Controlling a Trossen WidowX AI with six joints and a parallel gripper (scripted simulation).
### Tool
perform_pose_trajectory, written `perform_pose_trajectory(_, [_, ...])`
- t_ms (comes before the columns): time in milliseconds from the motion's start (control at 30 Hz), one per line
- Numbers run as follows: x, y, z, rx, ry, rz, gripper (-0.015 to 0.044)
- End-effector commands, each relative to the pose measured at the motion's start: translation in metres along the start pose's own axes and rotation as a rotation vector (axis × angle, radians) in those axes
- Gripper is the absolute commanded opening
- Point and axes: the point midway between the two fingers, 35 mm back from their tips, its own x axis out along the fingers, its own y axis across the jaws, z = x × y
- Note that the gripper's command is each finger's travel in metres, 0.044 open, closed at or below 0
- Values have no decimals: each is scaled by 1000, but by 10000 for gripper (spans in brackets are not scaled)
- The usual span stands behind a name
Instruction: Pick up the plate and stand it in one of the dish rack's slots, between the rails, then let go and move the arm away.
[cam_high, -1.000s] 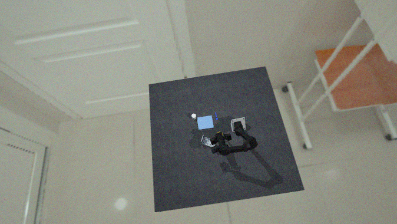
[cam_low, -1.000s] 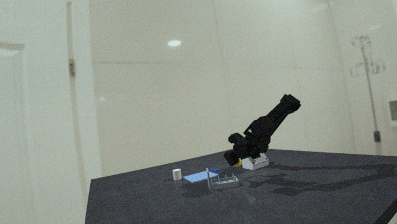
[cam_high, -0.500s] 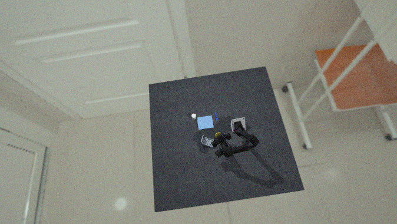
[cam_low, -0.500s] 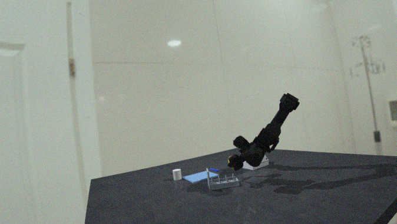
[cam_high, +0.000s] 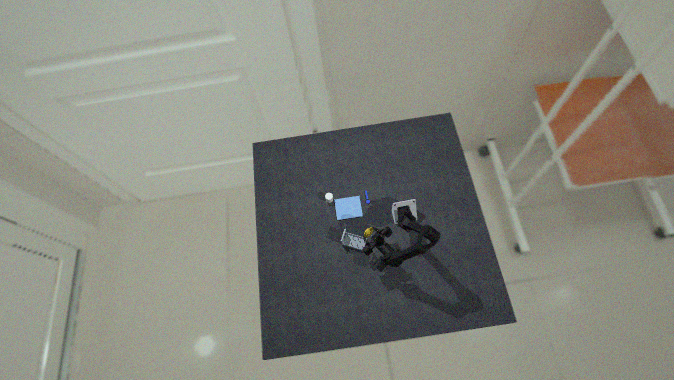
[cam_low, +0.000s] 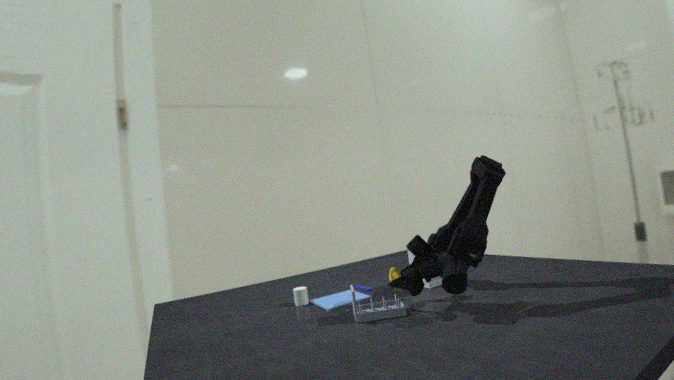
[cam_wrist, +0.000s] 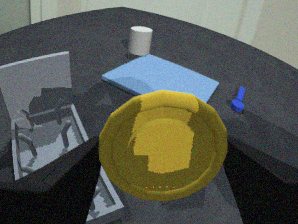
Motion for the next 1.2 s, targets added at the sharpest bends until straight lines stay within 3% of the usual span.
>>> perform_pose_trajectory(0, [-4, 3, -1, -8, -47, 77, 0])
perform_pose_trajectory(833, [-43, 20, -19, 24, -223, 550, 0])
perform_pose_trajectory(1167, [-45, 20, -19, 26, -225, 563, 0])
